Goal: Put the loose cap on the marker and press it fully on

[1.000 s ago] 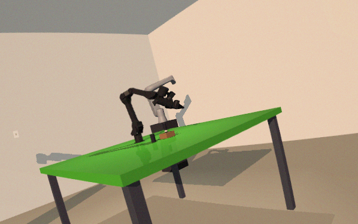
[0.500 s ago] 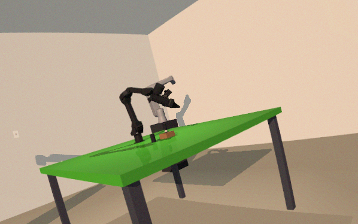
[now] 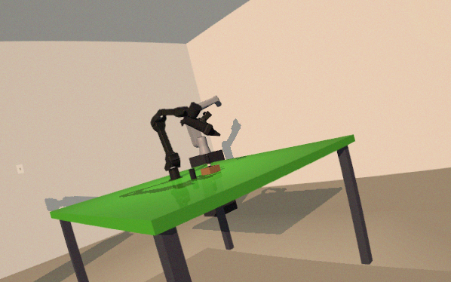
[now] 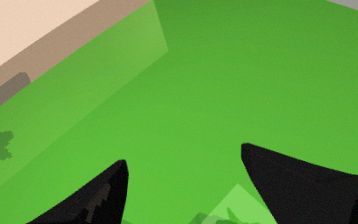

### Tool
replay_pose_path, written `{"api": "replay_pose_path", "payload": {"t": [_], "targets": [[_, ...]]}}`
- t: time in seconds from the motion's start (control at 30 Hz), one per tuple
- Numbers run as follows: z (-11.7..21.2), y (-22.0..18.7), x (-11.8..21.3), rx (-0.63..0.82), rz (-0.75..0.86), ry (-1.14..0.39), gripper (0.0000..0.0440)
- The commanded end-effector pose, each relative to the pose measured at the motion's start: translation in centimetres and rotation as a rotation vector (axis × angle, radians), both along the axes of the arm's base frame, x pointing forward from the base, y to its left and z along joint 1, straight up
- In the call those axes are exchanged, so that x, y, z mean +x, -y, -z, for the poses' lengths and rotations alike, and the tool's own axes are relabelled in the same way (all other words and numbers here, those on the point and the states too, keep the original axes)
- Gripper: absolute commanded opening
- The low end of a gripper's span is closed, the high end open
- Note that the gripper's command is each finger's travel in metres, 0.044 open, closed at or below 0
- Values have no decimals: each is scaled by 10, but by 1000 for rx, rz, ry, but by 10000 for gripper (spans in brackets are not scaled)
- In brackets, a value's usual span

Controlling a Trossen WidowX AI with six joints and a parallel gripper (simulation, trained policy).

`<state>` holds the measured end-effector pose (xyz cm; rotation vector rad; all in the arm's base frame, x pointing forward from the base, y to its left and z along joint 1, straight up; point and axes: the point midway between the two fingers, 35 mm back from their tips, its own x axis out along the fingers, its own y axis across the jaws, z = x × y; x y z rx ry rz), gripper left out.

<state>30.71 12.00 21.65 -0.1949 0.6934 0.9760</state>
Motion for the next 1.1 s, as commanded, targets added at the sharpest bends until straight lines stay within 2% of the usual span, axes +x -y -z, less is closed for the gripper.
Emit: {"api": "replay_pose_path", "payload": {"t": [0.0, 1.07], "targets": [[-3, 13, 2, -29, 31, -9, 334], [12, 101, 0, -212, 219, -190, 334]]}}
